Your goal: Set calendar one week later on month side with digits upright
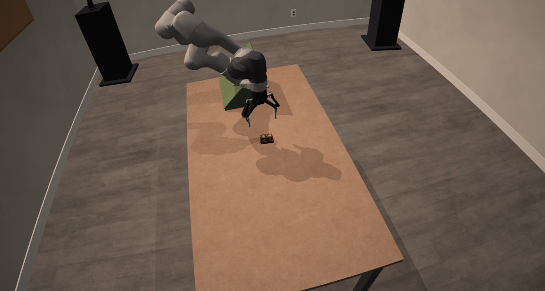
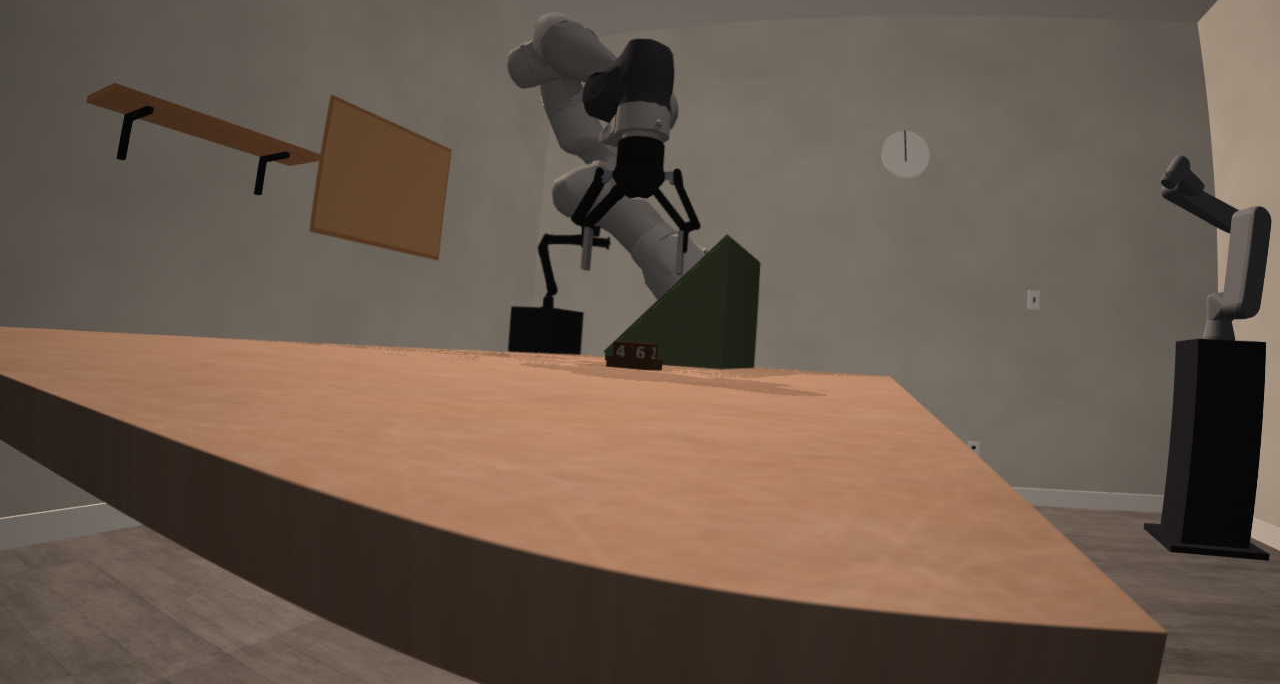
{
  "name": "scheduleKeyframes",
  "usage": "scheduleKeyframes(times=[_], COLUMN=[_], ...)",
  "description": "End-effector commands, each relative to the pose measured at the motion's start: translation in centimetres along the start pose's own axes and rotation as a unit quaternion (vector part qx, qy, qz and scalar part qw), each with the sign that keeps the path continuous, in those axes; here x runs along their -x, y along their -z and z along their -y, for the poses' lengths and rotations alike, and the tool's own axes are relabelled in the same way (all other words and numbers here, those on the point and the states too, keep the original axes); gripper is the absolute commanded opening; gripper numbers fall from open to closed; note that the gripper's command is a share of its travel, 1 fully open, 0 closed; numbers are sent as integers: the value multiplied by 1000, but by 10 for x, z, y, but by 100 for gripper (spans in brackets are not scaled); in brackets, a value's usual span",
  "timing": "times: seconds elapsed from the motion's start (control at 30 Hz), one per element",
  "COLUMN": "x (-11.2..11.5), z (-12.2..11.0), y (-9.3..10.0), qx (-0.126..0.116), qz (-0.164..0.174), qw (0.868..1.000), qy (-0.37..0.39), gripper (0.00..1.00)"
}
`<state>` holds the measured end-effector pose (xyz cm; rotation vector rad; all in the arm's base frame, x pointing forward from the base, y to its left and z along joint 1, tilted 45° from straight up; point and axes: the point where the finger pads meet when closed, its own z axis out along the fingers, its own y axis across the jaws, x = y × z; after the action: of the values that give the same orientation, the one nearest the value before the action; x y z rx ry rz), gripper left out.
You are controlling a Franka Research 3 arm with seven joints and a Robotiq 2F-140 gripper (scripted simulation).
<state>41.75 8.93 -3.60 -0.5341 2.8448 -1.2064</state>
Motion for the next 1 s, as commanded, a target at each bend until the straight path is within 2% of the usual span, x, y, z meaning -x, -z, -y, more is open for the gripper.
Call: scheduleKeyframes(times=[0.0, 0.27, 0.77, 0.83, 0.87, 0.97], x=[0, 0, 0, 0, -1, -1], z=[2, 2, 2, 2, 2, 2], y=[-1, -4, -10, -10, -11, -13], qx=[0, 0, 1, 1, 1, 1], qz=[-4, -4, -4, -4, -4, -4], qw=[996, 990, 959, 959, 952, 944], qy=[87, 140, 283, 283, 305, 330], gripper=[100, 100, 100, 100, 100, 100])
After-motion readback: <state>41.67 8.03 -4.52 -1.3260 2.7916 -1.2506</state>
